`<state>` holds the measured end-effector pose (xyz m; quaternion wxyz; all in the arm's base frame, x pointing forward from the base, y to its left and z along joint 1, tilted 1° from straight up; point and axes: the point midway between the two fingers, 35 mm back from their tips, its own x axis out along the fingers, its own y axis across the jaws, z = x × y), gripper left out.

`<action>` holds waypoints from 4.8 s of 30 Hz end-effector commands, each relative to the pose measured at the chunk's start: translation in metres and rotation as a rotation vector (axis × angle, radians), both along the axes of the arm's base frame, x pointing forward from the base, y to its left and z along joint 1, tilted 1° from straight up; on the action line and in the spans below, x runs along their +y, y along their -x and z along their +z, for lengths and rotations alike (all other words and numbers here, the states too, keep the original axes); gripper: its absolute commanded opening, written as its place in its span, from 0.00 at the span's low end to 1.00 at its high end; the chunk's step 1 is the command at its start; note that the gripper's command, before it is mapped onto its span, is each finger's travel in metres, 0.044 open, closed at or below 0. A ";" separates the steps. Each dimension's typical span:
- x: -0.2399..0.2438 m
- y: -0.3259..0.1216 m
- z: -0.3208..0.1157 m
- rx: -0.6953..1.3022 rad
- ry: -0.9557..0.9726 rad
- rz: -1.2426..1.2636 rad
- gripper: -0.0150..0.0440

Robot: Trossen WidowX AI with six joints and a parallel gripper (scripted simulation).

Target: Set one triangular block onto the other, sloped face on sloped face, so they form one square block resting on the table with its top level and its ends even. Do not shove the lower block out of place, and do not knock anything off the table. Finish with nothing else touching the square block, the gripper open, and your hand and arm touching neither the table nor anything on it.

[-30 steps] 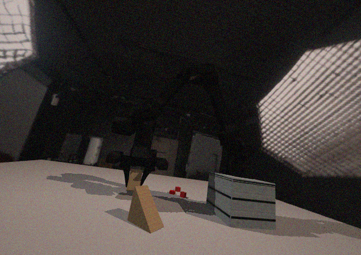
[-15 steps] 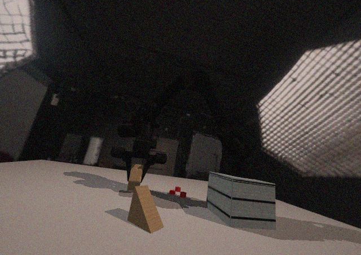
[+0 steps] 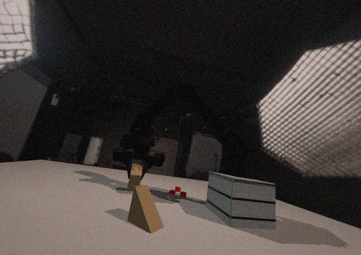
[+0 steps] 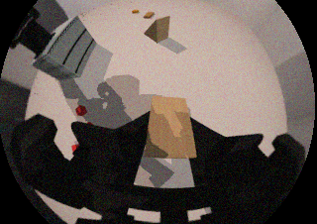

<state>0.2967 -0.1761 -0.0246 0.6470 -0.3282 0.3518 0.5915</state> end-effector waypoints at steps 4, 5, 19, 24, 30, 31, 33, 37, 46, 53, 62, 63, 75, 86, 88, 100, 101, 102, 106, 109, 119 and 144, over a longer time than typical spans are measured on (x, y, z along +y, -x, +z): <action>-0.012 0.001 -0.002 -0.017 -0.165 -0.001 0.25; -0.014 0.001 -0.003 -0.019 -0.191 0.000 0.25; -0.015 0.001 -0.002 -0.014 -0.207 0.002 0.74; -0.015 0.001 -0.002 -0.014 -0.207 0.002 0.97; -0.015 0.001 -0.002 -0.014 -0.207 0.002 1.00; -0.015 0.001 -0.002 -0.014 -0.207 0.002 1.00; -0.015 0.001 0.008 -0.012 -0.205 -0.011 1.00; -0.013 0.002 0.071 0.001 -0.194 -0.090 1.00; 0.001 0.004 0.081 0.086 -0.076 -0.053 1.00; 0.039 0.009 0.028 0.354 0.545 0.086 1.00; 0.072 -0.006 0.033 0.124 1.342 -0.034 1.00; 0.073 -0.006 0.033 0.113 1.355 -0.039 1.00; 0.044 -0.008 0.003 0.113 1.352 -0.039 1.00; 0.001 0.000 -0.036 0.114 1.363 -0.039 1.00; 0.001 0.000 -0.036 0.114 1.363 -0.039 1.00; 0.001 0.000 -0.035 0.115 1.358 -0.048 0.53; 0.001 0.000 -0.035 0.115 1.358 -0.048 0.52; 0.001 0.000 -0.035 0.115 1.358 -0.048 0.51; 0.001 0.000 -0.035 0.115 1.358 -0.048 0.43; 0.001 0.000 -0.034 0.115 1.358 -0.048 0.30; 0.001 -0.004 0.009 0.114 1.358 -0.047 0.25; -0.001 0.002 0.059 0.113 1.271 -0.286 0.25</action>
